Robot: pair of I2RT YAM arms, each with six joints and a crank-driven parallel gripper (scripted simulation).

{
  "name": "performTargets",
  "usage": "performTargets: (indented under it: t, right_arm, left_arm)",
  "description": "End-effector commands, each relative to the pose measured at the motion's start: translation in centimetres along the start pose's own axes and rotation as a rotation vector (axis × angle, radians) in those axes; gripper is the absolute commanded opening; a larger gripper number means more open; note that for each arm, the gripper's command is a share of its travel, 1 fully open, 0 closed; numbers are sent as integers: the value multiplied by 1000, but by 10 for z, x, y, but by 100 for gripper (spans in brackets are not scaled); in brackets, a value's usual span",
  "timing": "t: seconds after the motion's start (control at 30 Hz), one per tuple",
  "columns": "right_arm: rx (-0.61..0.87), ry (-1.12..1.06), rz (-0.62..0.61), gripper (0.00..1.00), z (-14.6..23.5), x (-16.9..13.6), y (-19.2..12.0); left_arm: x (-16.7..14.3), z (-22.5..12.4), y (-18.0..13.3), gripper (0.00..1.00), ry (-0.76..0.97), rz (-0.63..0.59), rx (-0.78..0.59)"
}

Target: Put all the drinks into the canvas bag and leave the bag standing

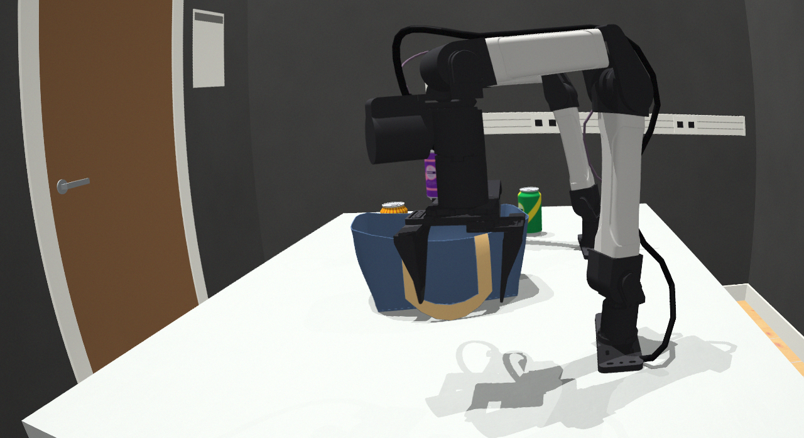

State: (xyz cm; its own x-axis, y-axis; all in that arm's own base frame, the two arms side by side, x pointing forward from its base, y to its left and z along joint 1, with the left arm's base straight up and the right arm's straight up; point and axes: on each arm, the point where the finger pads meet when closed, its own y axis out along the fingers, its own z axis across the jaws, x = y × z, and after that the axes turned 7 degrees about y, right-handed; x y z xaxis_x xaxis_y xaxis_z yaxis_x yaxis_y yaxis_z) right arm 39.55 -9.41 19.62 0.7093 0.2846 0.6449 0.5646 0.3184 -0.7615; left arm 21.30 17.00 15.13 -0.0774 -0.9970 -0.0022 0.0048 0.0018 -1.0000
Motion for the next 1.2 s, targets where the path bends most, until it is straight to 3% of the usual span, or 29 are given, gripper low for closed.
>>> performTargets:
  t: [0.0,0.1,0.3,0.33,0.43,0.53,1.0,1.13,1.17]
  right_arm:
    - [-16,-40,-65,74,8,15,-11]
    - [-45,-78,-101,74,3,33,-25]
    - [-17,-35,-65,74,12,29,-32]
    - [4,-14,-38,74,7,24,-19]
    - [-30,-62,-81,74,1,39,-30]
    - [-1,-28,-41,74,3,32,-28]
    - [-26,-51,-70,74,1,59,-58]
    - [5,-20,-34,74,6,54,-58]
    - [-31,-56,-80,74,4,65,-63]
  left_arm:
    - [1,3,-9,100,-3,21,43]
    - [1,3,-9,100,-3,21,43]
    - [1,3,-9,100,-3,21,43]
    - [1,3,-9,100,-3,21,43]
    - [1,3,-9,100,-3,21,43]
    - [1,3,-9,100,-3,21,43]
    - [1,3,-9,100,-3,21,43]
    - [1,3,-9,100,-3,21,43]
    - [1,3,-9,100,-3,21,43]
